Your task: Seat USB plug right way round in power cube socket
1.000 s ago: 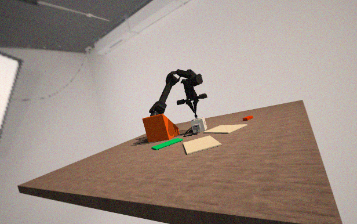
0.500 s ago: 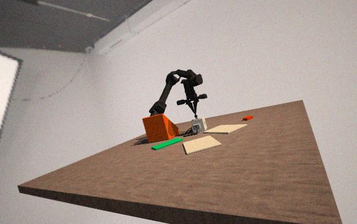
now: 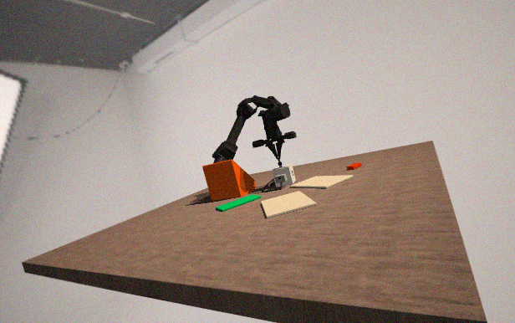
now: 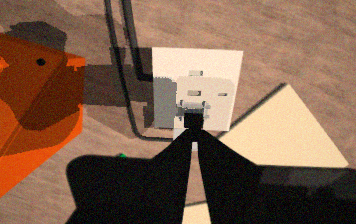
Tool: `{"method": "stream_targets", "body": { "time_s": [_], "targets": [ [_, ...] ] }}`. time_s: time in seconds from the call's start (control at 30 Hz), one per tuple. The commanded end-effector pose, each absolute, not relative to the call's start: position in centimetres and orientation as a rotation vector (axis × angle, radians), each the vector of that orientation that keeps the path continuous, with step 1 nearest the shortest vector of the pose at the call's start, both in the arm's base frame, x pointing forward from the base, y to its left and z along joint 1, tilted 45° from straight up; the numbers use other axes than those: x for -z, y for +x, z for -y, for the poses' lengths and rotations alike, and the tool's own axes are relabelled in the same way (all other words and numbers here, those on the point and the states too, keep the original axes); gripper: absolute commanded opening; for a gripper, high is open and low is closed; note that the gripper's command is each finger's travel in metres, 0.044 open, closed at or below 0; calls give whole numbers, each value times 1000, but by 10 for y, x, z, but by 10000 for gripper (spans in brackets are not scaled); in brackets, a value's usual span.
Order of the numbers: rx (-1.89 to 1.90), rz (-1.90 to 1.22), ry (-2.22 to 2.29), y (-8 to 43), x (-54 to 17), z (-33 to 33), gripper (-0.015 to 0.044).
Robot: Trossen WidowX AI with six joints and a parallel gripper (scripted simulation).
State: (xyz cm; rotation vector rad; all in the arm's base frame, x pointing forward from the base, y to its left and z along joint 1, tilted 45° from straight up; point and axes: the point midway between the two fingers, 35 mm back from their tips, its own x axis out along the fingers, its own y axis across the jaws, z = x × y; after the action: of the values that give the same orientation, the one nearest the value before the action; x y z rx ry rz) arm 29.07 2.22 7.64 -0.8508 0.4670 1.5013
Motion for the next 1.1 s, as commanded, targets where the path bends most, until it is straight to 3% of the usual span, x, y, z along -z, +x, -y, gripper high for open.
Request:
{"method": "stream_targets", "body": {
  "time_s": [0.0, 1.07],
  "targets": [
    [-1498, -471, -854, 291, -76, -22, 0],
    [-1498, -470, -854, 291, -74, -25, 0]
  ]
}}
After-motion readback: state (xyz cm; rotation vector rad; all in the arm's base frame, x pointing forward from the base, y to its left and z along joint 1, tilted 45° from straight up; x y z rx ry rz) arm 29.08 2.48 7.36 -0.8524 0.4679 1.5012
